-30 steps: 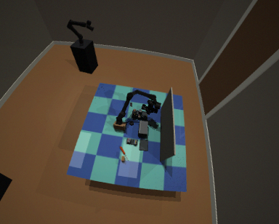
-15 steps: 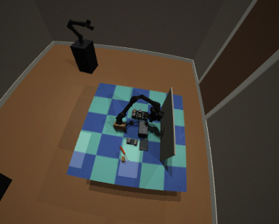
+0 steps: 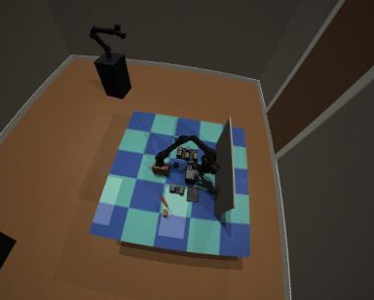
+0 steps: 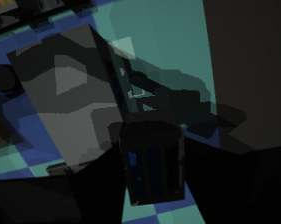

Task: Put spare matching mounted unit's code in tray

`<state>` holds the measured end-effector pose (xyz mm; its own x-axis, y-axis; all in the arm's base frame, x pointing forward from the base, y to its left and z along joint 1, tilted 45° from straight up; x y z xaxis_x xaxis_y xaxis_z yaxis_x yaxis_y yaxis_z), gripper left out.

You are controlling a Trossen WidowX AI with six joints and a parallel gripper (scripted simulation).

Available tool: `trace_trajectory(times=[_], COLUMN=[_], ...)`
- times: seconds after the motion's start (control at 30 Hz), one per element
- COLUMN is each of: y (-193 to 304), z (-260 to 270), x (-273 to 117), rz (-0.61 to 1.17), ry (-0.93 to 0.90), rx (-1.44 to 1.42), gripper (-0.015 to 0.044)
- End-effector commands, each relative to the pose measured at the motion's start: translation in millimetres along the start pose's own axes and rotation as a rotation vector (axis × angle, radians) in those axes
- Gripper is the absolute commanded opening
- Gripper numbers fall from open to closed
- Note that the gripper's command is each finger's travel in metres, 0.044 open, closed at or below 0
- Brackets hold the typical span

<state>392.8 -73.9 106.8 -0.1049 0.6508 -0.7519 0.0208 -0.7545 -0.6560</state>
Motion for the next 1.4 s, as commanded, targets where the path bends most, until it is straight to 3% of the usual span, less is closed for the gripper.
trace_trajectory(times=[0.0, 0.63, 1.37], y=[25.7, 153.6, 158.2], z=[-1.9, 17.6, 17.0], x=[-0.1, 21.0, 34.1], rz=[0.002, -0.044, -0.046], ry=[0.001, -0.015, -0.015], rx=[-0.017, -0.085, -0.087], gripper=[0.0000, 0.0000, 0.0000])
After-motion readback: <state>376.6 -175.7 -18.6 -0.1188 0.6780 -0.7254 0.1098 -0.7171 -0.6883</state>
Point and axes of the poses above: the point midway between the two fingers, 35 mm back from their tips, its own x axis out along the fingers, its own z axis across the jaws, y = z × x, the point moved 5 cm from there along -x, back along the fingers
